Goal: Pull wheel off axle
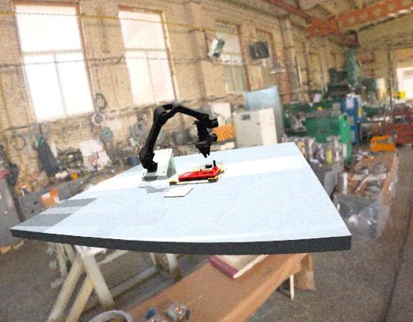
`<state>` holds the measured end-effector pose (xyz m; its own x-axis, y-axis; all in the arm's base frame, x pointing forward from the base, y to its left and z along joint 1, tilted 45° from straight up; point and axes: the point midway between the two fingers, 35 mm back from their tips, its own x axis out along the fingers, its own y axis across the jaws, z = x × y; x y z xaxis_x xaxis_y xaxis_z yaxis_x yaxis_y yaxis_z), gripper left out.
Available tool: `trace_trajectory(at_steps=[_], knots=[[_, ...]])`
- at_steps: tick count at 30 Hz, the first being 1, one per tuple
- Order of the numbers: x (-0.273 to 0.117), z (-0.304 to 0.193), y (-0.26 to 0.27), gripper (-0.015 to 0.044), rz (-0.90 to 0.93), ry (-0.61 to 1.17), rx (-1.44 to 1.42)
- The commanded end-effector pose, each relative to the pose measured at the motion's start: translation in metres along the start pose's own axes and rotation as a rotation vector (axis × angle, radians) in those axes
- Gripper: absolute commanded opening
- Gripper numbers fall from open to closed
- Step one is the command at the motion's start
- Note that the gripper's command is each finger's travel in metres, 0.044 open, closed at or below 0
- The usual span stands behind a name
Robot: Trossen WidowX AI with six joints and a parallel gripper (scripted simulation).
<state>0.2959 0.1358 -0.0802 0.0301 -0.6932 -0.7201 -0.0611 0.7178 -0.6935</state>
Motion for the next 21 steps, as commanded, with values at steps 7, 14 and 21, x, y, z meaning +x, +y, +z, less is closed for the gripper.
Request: trace_trajectory(at_steps=[7,14,21], knots=[[-0.050,-0.081,-0.033,0.0440,-0.003,0.019,0.000],[-0.051,-0.083,-0.034,0.0440,-0.003,0.019,0.000],[-0.051,-0.083,-0.034,0.0440,-0.003,0.019,0.000]])
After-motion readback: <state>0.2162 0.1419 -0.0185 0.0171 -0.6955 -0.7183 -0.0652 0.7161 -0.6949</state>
